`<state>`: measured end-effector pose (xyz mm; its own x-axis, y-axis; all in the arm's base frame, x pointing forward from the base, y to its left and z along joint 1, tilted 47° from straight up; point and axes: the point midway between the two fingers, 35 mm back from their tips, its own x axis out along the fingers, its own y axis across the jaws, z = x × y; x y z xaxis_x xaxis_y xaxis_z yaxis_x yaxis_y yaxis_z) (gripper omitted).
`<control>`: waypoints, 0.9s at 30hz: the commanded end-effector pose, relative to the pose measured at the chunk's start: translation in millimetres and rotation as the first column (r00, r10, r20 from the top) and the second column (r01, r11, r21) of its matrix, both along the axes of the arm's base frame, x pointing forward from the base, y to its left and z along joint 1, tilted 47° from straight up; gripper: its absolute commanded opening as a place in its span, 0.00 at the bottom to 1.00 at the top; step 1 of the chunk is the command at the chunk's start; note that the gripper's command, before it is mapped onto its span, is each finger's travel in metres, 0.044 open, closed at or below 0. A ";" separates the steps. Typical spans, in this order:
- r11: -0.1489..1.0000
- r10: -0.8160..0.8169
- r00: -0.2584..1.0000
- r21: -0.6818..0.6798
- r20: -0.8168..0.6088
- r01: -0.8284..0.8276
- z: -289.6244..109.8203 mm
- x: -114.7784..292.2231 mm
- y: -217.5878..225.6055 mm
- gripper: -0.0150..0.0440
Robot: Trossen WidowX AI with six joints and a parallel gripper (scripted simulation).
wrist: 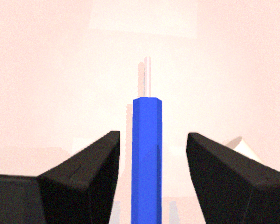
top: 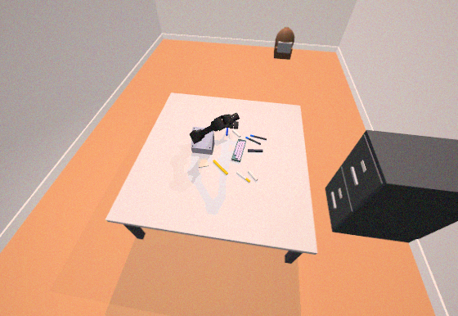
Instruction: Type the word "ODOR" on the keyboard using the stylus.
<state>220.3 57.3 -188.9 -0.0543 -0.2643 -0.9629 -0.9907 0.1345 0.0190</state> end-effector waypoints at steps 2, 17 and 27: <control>1.000 0.006 1.000 -0.005 -0.003 -0.006 -3.2 -1.4 -3.6 0.51; 1.000 0.006 1.000 -0.006 -0.003 -0.006 -9.8 -2.6 -11.2 0.51; 1.000 0.006 1.000 -0.006 -0.003 -0.006 -14.5 -3.4 -16.3 0.51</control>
<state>218.3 43.4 -201.1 -0.0542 -0.2654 -0.9626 -0.9907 0.1348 0.0186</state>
